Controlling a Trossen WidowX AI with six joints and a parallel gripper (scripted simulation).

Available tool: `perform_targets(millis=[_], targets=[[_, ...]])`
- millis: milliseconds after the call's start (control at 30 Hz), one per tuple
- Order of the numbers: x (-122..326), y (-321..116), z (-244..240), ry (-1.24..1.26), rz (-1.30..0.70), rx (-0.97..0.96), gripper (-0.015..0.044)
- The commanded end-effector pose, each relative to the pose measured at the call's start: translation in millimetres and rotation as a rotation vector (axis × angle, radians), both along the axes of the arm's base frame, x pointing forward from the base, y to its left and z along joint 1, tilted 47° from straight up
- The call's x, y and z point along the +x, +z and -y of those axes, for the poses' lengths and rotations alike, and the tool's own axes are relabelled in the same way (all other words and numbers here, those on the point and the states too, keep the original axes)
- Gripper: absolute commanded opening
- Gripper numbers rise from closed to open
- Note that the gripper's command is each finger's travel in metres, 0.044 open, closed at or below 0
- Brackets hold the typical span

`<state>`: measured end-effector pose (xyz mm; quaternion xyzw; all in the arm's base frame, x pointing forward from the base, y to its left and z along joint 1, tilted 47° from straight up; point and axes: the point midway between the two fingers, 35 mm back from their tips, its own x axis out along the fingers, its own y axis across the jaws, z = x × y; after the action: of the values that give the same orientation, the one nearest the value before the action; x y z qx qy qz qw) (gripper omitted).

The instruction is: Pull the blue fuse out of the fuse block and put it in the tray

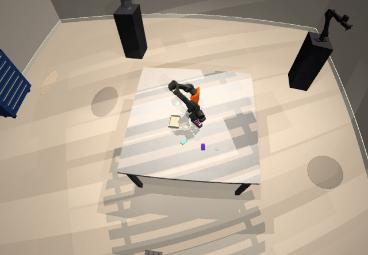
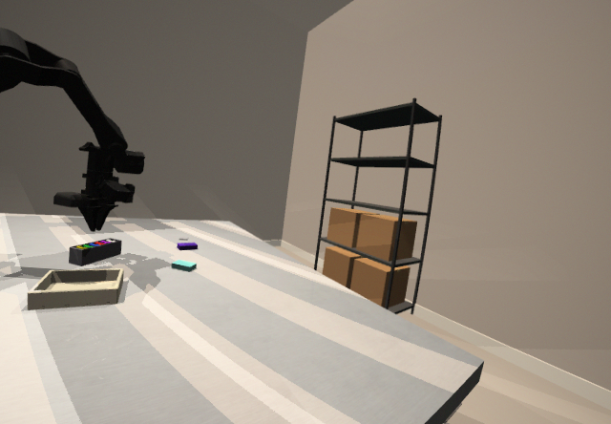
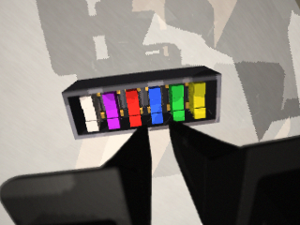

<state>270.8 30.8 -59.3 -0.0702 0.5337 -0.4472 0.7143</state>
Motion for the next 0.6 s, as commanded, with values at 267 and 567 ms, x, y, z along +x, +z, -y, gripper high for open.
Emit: perform_targets(millis=[267, 567], targets=[[0.1, -3.8, 8.4, -0.011, 0.008, -0.010, 0.0063], [0.5, -10.0, 14.7, -0.011, 0.008, -0.010, 0.0063]])
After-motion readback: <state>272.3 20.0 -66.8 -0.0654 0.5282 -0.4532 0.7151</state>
